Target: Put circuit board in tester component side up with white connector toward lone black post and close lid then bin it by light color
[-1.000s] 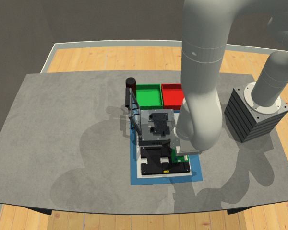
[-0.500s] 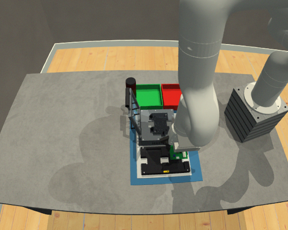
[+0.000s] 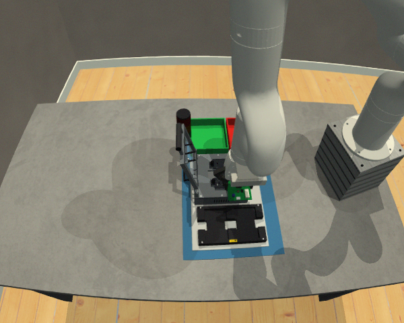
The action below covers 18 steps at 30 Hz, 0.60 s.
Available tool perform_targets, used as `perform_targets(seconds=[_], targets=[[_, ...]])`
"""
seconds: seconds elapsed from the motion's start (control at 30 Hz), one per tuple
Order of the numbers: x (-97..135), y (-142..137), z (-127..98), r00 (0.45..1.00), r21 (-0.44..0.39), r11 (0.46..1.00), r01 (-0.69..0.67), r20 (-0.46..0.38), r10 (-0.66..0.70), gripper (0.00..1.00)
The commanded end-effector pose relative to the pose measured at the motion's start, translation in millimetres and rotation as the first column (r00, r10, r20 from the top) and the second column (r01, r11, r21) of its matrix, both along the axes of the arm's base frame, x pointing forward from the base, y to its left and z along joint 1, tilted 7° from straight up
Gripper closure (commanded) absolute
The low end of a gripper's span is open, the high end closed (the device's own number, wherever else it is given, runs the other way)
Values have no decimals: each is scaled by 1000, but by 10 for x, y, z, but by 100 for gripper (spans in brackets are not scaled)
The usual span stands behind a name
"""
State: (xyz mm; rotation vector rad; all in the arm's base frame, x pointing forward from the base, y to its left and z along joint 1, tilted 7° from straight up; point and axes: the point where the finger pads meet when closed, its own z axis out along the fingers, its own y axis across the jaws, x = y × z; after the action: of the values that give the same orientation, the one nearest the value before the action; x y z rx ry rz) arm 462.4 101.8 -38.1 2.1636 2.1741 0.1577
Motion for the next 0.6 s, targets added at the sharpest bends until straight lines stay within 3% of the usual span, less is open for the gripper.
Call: perform_targets(seconds=[0.0, 0.27, 0.57], targets=[[107, -274, 29, 1000, 8, 1000, -1, 0, 1, 21], [222, -611, 58, 1000, 8, 1000, -1, 0, 1, 21], [270, -752, 69, 1000, 8, 1000, -1, 0, 1, 21]])
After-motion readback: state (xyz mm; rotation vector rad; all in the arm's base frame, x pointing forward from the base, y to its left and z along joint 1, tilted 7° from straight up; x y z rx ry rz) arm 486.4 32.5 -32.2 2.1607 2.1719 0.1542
